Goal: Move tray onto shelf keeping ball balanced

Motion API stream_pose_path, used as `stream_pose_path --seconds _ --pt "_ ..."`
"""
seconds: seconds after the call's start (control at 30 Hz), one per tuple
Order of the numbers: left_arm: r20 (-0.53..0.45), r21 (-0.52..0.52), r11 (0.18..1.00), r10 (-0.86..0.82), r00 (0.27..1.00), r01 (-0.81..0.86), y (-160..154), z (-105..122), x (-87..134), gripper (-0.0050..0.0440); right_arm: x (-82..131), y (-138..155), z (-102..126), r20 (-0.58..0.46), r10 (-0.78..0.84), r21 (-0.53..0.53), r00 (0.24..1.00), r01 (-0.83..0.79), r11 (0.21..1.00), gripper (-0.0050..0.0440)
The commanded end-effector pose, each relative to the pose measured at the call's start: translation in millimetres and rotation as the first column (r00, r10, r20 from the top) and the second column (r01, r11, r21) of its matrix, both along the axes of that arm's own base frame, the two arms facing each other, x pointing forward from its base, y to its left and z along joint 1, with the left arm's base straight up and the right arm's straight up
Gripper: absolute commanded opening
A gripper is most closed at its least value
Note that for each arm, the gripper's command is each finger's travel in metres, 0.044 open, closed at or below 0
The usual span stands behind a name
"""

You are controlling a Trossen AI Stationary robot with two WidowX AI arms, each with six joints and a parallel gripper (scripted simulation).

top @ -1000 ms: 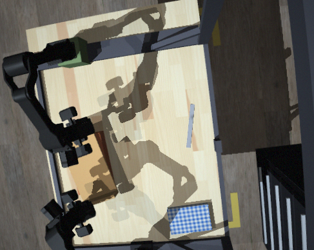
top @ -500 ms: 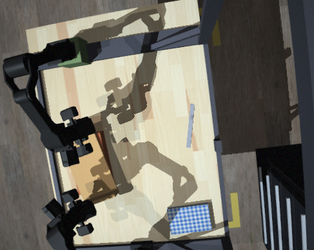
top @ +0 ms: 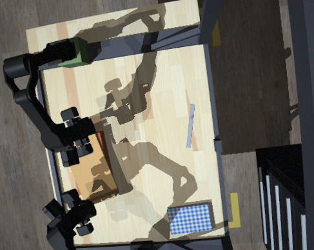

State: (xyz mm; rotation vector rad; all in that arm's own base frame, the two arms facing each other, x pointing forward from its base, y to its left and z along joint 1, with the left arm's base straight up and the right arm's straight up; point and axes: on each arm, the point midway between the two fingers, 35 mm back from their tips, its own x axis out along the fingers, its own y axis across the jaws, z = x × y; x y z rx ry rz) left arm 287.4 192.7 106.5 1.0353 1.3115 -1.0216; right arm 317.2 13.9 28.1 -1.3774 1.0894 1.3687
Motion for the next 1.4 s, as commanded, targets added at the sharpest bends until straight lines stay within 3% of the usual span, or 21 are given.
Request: stream_pose_path --seconds 0.0,0.23,0.53,0.63,0.9,1.17,1.37 --pt "0.040 0.028 1.000 0.001 0.999 -0.002 2 14 5 0.0172 5 0 9 0.032 -0.003 0.001 0.999 0.003 1.000 0.0172" --pt "0.040 0.028 1.000 -0.001 0.999 0.000 2 14 5 0.0172 6 0 9 0.033 -0.003 0.002 0.999 0.003 1.000 0.0172" --pt "0.041 0.029 1.000 -0.001 0.999 0.000 1 46 3 0.0172 6 0 9 0.033 -0.003 0.002 0.999 0.003 1.000 0.0172" --pt "0.025 0.018 1.000 0.000 1.000 0.000 1 42 3 0.0172 6 0 9 0.033 -0.003 0.002 0.999 0.003 1.000 0.0172" --pt "0.020 0.015 1.000 0.000 1.000 0.000 1 67 3 0.0172 6 0 9 0.033 -0.003 0.002 0.999 0.003 1.000 0.0172" --pt "0.018 0.013 1.000 0.001 1.000 -0.001 1 66 2 0.0172 6 0 9 0.033 -0.003 0.002 0.999 0.003 1.000 0.0172" --pt "0.026 0.019 1.000 0.001 1.000 -0.001 0 69 2 0.0172 7 0 33 0.045 -0.003 0.002 0.999 0.003 1.000 0.0172"
